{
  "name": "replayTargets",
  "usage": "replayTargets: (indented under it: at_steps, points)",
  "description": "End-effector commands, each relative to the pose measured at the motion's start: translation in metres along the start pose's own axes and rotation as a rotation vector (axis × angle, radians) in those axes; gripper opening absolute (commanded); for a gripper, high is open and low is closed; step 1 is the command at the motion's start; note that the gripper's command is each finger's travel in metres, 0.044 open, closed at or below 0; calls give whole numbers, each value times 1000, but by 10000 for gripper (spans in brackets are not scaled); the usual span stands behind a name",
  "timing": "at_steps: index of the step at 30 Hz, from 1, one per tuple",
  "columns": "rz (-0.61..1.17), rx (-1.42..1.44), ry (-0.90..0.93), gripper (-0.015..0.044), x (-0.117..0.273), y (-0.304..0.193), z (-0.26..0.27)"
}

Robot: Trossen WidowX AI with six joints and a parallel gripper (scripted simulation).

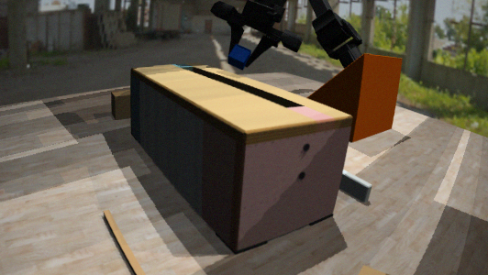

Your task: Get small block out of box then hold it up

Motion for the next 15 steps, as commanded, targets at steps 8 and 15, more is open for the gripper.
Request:
replayTargets:
  at_steps: [8,15]
  points:
    - [13,448,-25,0,9,-1,0]
    - [27,726,-36,0,15,-1,1]
Point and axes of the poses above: the point midway between the two fingers, 35 mm back from their tips, its own x axis back along the fingers, its own z axis across the jaws, y = z × x, the point moved 10 cm from there along x, back along the fingers, and after that the axes turned 7 degrees about -x, right-handed, at the moved point
